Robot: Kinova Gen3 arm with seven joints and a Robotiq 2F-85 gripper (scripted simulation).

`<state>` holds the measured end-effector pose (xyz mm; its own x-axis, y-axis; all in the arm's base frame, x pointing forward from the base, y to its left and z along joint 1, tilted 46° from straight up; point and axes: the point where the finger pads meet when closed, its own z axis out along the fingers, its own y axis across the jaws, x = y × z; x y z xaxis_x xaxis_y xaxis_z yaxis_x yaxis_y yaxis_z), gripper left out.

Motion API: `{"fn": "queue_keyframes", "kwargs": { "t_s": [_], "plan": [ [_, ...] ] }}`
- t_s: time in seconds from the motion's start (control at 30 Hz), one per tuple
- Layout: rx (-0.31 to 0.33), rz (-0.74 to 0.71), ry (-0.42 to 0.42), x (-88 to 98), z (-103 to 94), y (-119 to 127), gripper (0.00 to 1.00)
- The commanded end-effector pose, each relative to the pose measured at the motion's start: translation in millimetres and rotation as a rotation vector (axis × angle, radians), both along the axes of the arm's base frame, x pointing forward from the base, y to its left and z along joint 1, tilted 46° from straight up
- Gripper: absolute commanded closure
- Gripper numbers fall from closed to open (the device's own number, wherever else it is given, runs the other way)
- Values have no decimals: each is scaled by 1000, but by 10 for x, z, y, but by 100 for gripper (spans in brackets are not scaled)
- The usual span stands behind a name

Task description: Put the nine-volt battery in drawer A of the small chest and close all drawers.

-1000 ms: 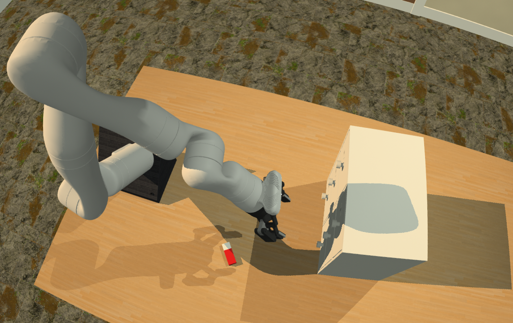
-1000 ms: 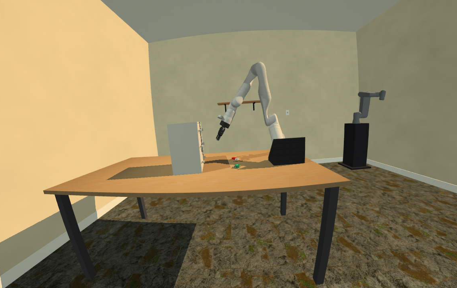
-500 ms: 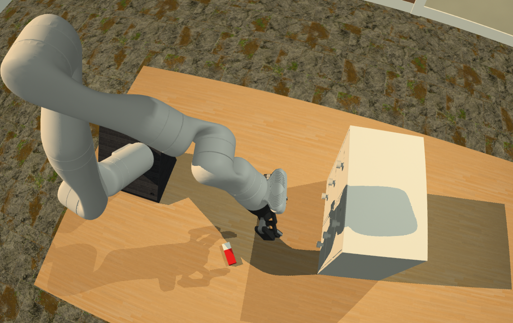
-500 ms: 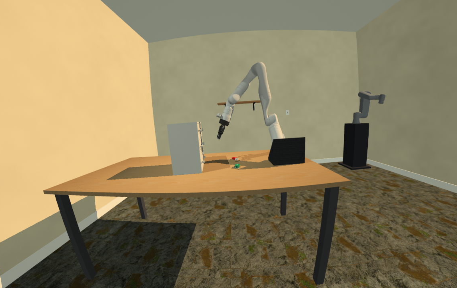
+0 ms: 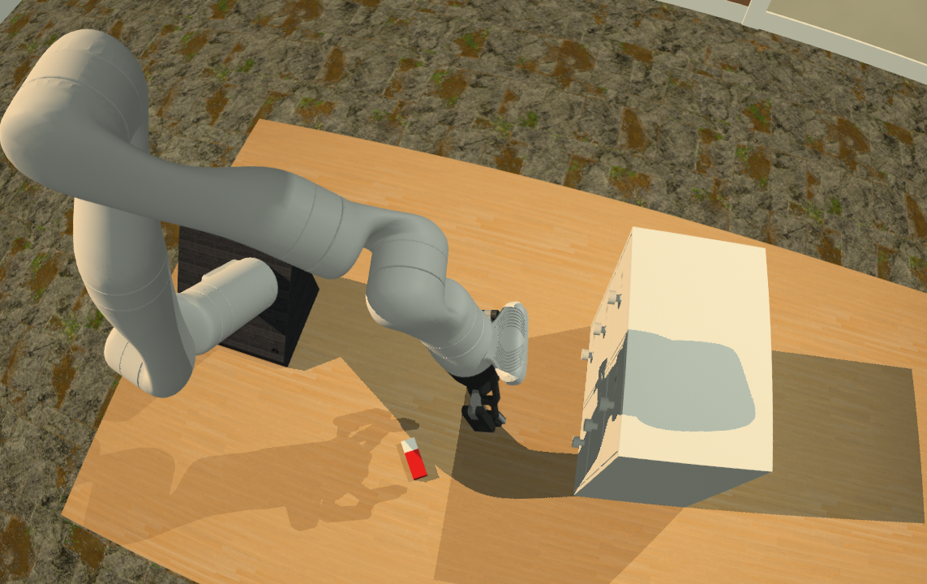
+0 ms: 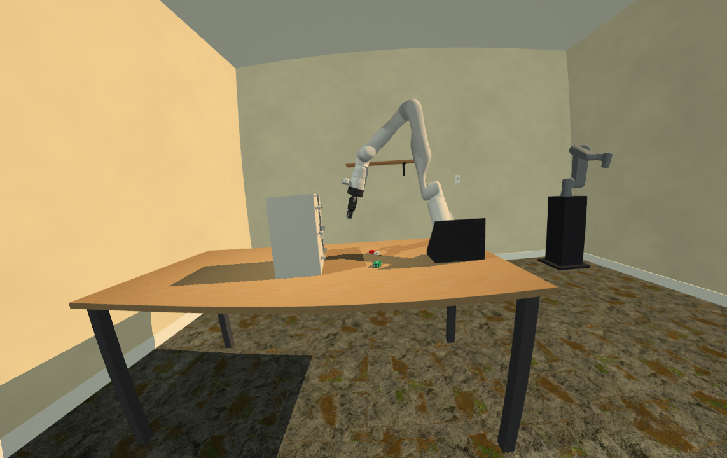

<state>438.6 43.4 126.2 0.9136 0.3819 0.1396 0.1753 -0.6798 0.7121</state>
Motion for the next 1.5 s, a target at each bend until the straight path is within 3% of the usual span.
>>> {"fn": "queue_keyframes", "kwargs": {
  "t_s": [0.0, 1.47],
  "plan": [
    [1, -9, 7, 23, 19, 30, 0],
    [-40, -174, 165, -137, 167, 142, 0]
  ]
}}
